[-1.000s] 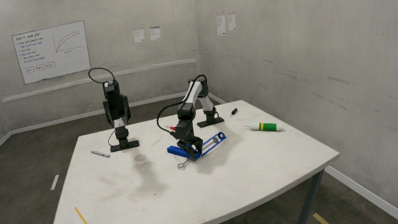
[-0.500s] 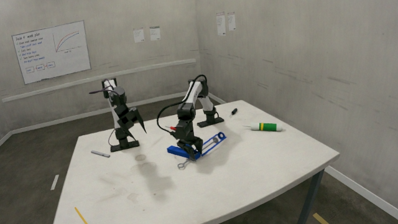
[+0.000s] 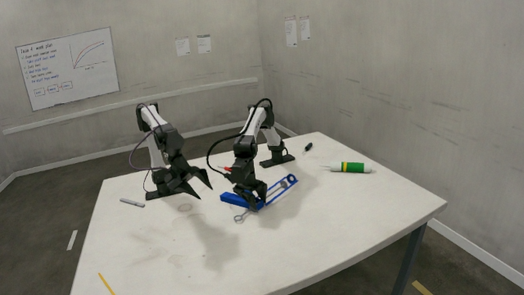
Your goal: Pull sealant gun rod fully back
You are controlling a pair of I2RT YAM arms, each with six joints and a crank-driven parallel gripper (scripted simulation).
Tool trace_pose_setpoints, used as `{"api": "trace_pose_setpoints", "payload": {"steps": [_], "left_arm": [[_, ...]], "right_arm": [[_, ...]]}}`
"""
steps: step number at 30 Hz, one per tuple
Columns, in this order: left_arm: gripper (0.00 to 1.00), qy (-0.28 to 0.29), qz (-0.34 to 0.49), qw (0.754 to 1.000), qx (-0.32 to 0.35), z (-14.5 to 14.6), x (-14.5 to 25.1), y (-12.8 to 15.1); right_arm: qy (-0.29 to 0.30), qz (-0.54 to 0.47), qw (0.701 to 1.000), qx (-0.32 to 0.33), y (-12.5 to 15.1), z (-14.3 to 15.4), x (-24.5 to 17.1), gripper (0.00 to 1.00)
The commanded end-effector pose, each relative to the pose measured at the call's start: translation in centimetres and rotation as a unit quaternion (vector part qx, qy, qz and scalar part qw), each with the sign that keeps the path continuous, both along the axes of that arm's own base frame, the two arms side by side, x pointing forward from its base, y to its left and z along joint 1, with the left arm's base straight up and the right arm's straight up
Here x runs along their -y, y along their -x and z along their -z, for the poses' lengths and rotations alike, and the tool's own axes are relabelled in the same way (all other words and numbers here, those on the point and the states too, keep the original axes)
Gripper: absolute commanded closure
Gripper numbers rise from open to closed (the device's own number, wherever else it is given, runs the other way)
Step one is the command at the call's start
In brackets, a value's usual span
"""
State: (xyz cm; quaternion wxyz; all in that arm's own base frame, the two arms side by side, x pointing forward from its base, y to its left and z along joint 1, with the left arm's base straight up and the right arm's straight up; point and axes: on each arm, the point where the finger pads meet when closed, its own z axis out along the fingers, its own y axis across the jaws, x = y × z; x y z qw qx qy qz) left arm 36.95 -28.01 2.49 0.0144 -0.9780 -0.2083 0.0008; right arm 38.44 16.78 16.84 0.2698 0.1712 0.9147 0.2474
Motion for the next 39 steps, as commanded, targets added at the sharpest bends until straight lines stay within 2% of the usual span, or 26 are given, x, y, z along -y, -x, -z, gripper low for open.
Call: {"api": "trace_pose_setpoints", "payload": {"steps": [1,8,14,16,21,26,29,31,34,39], "left_arm": [[0.45,0.001,0.002,1.000,0.000,0.1,0.3,0.0],[0.45,0.001,0.002,1.000,0.000,0.1,0.3,0.0],[0.45,0.001,0.002,1.000,0.000,0.1,0.3,0.0],[0.45,0.001,0.002,1.000,0.000,0.1,0.3,0.0],[0.45,0.001,0.002,1.000,0.000,0.1,0.3,0.0],[0.45,0.001,0.002,1.000,0.000,0.1,0.3,0.0],[0.45,0.001,0.002,1.000,0.000,0.1,0.3,0.0],[0.45,0.001,0.002,1.000,0.000,0.1,0.3,0.0],[0.45,0.001,0.002,1.000,0.000,0.1,0.3,0.0],[0.45,0.001,0.002,1.000,0.000,0.1,0.3,0.0]], "right_arm": [[-0.015,0.064,0.994,-0.090,0.1,1.3,-0.6,0.35],[-0.035,0.151,0.957,-0.244,-0.1,5.7,-3.9,0.35],[-0.048,0.216,0.906,-0.360,0.6,8.9,-6.7,0.35],[-0.048,0.216,0.906,-0.360,0.6,8.9,-6.7,0.35],[-0.050,0.257,0.862,-0.435,1.3,11.2,-8.9,0.35],[-0.048,0.277,0.837,-0.470,1.4,12.9,-10.3,0.35],[-0.048,0.273,0.842,-0.463,1.0,13.6,-10.6,0.35],[-0.034,0.279,0.833,-0.477,1.7,15.2,-10.3,0.35],[-0.035,0.280,0.832,-0.477,1.6,15.4,-10.3,0.35],[-0.033,0.279,0.833,-0.477,1.9,16.4,-10.6,0.41]]}}
